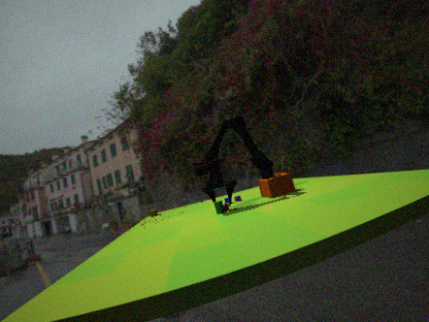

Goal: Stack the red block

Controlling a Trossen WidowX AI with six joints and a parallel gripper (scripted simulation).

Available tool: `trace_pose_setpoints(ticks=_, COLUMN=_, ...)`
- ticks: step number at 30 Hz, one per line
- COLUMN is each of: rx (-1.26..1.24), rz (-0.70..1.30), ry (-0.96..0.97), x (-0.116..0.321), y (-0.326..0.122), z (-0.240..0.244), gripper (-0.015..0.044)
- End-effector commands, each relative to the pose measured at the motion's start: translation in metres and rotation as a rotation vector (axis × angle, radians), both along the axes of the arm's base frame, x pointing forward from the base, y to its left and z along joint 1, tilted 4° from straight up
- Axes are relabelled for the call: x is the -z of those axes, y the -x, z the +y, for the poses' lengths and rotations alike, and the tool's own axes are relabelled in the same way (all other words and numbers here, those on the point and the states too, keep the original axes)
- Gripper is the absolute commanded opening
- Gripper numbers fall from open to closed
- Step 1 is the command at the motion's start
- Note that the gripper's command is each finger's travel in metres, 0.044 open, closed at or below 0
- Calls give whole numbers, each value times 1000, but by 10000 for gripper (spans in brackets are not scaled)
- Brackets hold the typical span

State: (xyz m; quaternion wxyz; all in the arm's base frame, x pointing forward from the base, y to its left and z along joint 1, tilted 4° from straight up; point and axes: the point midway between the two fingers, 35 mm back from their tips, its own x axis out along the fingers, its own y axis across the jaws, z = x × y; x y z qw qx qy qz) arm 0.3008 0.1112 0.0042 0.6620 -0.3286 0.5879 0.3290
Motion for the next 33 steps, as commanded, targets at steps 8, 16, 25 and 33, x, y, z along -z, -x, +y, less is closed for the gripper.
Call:
trace_pose_setpoints(ticks=8, rx=-3, rz=13, ry=-1, x=21, y=2, z=1, gripper=440)
trace_pose_setpoints(ticks=16, rx=-3, rz=13, ry=-1, x=34, y=1, z=1, gripper=440)
trace_pose_setpoints(ticks=25, rx=-3, rz=13, ry=-1, x=36, y=1, z=1, gripper=440)
trace_pose_setpoints(ticks=33, rx=-3, rz=13, ry=-1, x=36, y=1, z=1, gripper=440)
